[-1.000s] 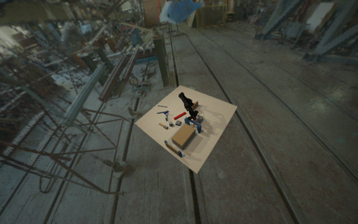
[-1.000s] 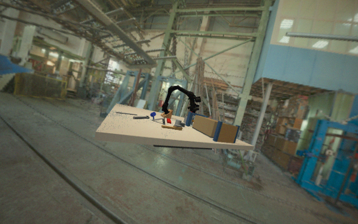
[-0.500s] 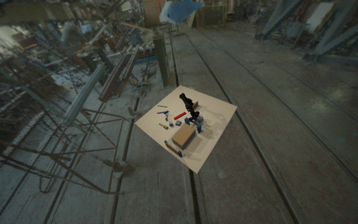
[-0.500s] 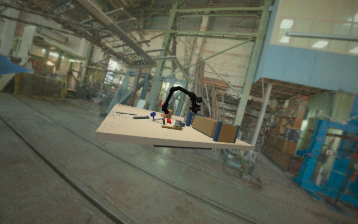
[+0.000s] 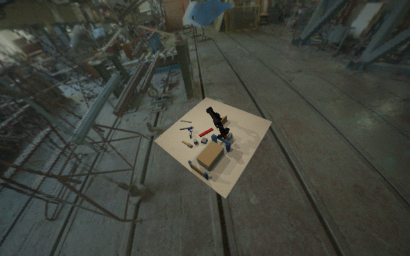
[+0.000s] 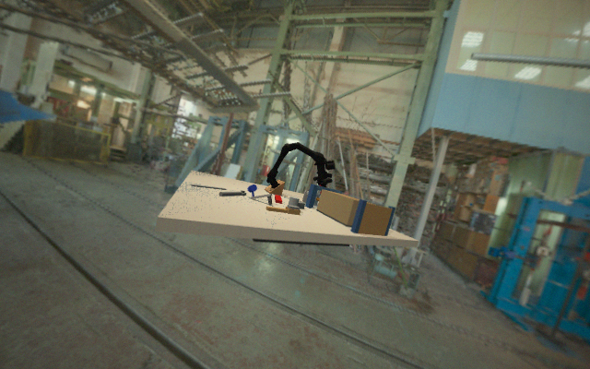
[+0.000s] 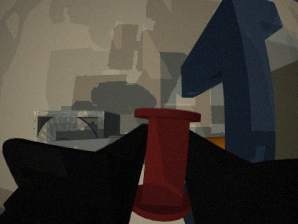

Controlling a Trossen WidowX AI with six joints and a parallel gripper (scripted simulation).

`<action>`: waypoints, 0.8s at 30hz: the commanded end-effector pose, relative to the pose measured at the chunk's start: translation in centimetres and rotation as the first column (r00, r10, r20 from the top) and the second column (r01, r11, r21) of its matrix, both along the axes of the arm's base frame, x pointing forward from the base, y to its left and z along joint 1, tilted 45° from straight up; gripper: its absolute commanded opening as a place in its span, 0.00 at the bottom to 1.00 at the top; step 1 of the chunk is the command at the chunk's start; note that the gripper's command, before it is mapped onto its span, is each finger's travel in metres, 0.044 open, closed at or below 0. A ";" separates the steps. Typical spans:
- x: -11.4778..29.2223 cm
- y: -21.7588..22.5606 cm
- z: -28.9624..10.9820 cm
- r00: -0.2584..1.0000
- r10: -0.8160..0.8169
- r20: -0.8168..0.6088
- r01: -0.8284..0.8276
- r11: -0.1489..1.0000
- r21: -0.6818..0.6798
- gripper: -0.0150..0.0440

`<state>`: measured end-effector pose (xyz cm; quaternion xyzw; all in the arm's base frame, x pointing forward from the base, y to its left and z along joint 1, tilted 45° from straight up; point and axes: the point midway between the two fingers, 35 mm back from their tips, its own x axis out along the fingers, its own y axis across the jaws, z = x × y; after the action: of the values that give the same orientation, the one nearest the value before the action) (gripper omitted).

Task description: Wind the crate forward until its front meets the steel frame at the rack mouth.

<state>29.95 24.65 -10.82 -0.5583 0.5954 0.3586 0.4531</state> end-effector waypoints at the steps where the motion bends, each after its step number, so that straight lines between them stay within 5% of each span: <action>1: -0.3 1.2 -1.2 1.000 0.007 -0.001 -0.007 1.000 0.019 0.25; 24: -1.6 3.4 -3.1 1.000 0.007 -0.001 -0.007 1.000 0.022 0.25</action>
<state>29.01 27.38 -13.15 -0.5597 0.5890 0.3604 0.4582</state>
